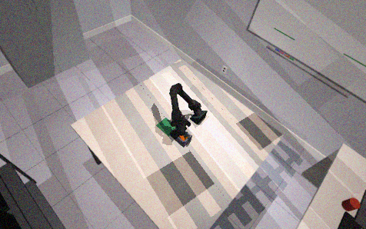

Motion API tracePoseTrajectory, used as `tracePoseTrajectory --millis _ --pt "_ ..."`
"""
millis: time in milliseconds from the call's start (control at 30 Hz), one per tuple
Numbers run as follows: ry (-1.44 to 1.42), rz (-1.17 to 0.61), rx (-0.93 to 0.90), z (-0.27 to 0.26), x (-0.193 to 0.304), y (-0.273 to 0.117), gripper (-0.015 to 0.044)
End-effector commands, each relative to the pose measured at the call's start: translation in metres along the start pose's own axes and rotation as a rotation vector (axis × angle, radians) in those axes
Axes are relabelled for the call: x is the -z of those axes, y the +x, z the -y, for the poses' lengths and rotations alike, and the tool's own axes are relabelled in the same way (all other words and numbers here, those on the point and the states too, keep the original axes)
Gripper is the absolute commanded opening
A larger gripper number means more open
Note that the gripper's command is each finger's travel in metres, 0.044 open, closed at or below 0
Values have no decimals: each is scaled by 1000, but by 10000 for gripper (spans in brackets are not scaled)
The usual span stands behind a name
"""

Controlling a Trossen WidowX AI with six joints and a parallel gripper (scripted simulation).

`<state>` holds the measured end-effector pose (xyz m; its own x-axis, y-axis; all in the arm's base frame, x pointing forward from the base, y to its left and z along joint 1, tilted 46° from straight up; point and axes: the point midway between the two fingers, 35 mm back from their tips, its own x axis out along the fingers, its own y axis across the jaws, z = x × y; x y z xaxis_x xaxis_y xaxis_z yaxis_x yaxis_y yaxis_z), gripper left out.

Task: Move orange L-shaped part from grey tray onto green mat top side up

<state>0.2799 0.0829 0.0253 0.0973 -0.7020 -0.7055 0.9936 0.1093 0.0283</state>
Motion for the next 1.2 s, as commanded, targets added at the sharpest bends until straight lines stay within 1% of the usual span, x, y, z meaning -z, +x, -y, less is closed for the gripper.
tracePoseTrajectory --millis 0,1167 --pt "2 -1 -3 0 1 -5 0" --pt "-4 -1 -4 0 1 -59 0"
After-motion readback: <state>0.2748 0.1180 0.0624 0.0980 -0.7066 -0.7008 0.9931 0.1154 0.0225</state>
